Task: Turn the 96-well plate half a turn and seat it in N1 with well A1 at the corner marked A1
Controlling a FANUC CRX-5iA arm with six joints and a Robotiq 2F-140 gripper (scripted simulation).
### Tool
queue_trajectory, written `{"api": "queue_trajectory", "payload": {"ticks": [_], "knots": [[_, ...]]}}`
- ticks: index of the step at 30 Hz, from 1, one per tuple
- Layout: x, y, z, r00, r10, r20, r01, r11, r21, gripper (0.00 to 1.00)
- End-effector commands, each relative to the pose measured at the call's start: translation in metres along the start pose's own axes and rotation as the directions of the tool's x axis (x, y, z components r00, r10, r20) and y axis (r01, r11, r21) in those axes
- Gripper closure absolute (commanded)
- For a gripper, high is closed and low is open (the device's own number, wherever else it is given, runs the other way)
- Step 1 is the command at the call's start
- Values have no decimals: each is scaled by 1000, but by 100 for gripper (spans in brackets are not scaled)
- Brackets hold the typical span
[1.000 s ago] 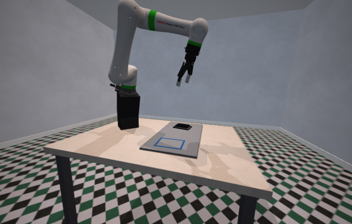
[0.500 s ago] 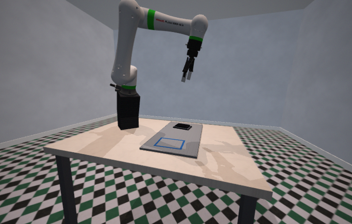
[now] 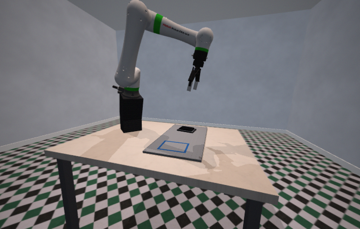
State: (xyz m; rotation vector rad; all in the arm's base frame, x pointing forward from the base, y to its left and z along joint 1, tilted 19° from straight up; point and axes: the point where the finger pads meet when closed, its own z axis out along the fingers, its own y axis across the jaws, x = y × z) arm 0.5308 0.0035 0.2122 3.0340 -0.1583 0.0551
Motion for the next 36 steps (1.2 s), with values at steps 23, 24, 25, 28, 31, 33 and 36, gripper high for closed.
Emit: {"api": "queue_trajectory", "payload": {"ticks": [23,24,25,28,31,33,36], "knots": [[34,-31,94,989,89,-115,-103,987,-122,0],[35,-33,99,989,89,-115,-103,987,-122,0],[36,-35,103,989,89,-115,-103,987,-122,0],[38,-39,113,989,89,-115,-103,987,-122,0],[39,-41,117,985,93,-144,-113,984,-136,0],[40,-45,126,985,94,-147,-114,984,-137,0],[42,-52,139,985,94,-147,-114,984,-137,0]]}}
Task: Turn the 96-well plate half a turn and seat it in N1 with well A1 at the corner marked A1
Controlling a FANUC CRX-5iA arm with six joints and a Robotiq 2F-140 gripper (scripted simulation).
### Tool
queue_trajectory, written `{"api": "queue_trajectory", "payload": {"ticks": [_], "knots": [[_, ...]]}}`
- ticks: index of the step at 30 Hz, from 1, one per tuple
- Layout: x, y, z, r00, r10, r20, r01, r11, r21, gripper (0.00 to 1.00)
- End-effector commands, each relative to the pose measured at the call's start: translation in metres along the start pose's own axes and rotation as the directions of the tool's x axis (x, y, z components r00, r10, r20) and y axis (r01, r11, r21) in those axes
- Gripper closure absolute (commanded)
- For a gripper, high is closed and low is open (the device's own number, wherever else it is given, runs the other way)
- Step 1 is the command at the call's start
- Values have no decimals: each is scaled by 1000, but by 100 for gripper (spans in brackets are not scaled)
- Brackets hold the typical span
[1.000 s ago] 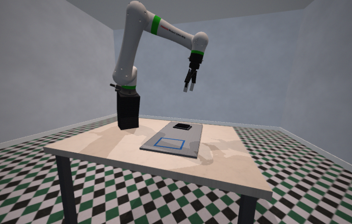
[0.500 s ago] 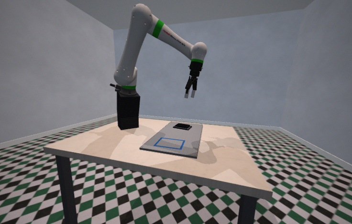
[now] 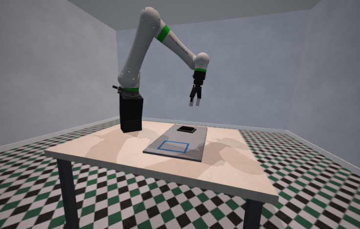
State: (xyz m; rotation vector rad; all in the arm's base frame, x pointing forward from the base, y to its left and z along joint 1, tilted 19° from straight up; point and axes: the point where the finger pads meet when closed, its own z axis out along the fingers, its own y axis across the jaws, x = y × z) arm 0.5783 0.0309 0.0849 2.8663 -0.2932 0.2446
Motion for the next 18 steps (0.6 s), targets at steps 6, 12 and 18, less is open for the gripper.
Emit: {"api": "queue_trajectory", "payload": {"ticks": [6,12,18], "knots": [[-3,-25,34,999,6,-36,-6,1000,-12,0],[-6,-35,46,998,4,-63,-5,1000,-13,0],[-12,-52,66,996,-1,-85,1,1000,-7,0]]}}
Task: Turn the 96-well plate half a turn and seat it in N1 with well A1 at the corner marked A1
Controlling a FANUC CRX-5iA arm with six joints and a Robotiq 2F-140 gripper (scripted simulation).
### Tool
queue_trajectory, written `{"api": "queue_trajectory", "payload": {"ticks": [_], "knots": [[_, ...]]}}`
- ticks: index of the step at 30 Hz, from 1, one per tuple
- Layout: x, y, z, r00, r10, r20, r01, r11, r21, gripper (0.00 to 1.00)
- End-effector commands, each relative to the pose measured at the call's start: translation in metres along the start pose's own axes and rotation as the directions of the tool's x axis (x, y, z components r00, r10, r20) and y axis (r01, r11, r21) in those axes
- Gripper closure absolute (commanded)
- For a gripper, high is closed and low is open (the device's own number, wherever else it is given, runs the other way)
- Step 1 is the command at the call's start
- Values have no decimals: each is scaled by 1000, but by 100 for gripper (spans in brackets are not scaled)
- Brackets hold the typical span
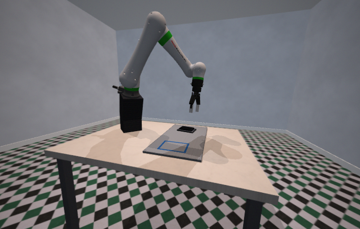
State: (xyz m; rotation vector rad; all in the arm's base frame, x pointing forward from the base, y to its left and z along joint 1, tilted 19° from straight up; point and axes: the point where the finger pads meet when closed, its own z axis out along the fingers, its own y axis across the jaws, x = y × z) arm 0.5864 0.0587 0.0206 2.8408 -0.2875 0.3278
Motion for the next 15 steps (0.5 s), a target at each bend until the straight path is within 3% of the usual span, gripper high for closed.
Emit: {"api": "queue_trajectory", "payload": {"ticks": [1,15], "knots": [[-5,-12,13,1000,-4,-26,4,1000,5,0],[-27,-46,48,999,-13,-42,14,1000,18,0]]}}
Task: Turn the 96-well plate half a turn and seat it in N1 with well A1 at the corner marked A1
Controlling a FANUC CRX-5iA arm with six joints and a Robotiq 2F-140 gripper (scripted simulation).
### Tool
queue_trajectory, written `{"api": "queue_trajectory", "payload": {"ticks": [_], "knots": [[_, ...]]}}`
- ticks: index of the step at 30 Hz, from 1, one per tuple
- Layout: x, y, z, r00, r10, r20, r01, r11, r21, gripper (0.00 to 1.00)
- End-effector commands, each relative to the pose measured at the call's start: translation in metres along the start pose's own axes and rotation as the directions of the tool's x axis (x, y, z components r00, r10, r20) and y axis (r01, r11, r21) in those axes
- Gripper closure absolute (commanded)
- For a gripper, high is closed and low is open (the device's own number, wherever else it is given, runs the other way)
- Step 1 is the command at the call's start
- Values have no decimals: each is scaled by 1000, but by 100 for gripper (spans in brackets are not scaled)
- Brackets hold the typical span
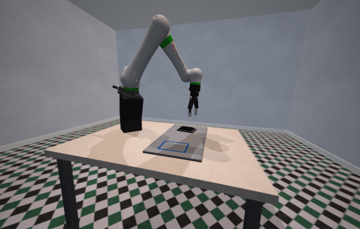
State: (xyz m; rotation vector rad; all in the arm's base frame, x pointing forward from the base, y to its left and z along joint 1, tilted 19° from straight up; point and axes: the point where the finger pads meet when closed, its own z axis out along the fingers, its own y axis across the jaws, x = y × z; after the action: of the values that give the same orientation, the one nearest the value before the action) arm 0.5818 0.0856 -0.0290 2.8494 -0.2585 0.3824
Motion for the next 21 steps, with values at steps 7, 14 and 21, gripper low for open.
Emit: {"api": "queue_trajectory", "payload": {"ticks": [7,14,21], "knots": [[-23,-27,26,1000,-11,-13,11,1000,19,0],[-36,-40,38,1000,-24,-14,25,999,43,0],[-54,-55,52,1000,-24,-14,25,999,43,0]]}}
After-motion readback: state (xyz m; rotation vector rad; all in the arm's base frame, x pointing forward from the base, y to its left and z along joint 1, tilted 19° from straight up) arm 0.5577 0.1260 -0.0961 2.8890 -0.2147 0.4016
